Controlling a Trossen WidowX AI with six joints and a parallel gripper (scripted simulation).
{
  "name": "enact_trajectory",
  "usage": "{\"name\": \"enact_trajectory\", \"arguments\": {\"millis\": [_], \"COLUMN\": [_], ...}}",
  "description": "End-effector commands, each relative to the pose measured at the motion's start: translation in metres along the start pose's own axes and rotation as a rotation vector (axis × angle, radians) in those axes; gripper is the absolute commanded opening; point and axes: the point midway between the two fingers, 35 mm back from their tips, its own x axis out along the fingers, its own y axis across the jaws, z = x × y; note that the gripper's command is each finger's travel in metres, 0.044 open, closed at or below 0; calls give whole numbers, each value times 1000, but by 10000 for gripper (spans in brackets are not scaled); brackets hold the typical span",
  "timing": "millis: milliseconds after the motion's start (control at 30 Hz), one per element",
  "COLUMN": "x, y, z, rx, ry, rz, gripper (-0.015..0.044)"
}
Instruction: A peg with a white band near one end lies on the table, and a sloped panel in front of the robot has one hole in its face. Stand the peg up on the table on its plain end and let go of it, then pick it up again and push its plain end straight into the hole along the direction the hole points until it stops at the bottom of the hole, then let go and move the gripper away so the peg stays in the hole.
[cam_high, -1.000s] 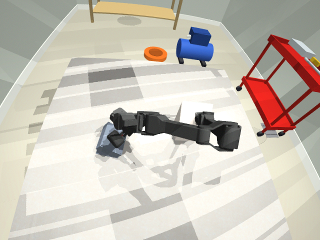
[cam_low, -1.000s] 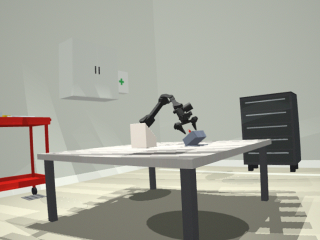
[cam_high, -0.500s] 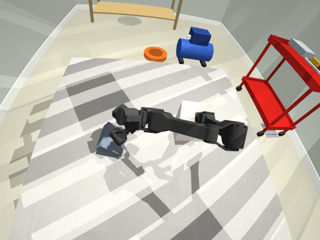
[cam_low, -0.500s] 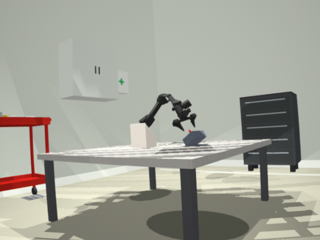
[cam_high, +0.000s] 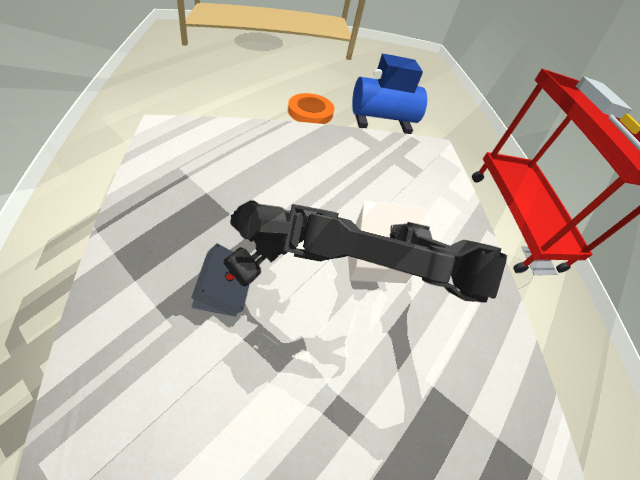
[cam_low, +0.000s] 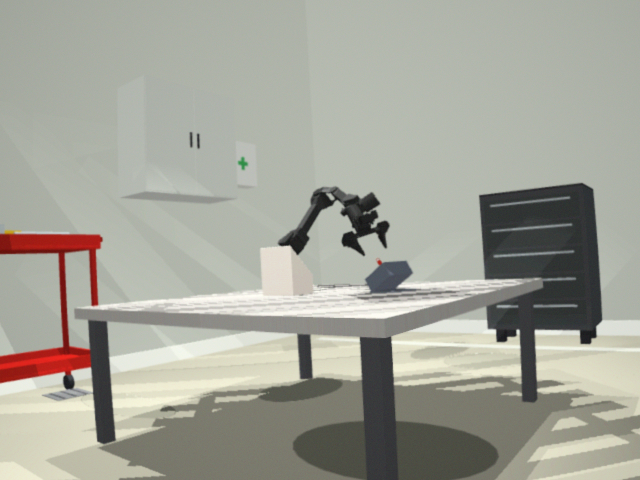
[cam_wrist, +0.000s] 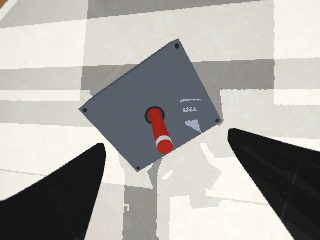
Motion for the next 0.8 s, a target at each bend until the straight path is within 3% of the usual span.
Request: {"name": "enact_trajectory", "arguments": {"millis": [0, 767], "x": [-10, -41], "y": [2, -3], "z": [0, 2], "rx": [-6, -2], "ry": [0, 0], "rz": [6, 4], "gripper": [440, 440]}}
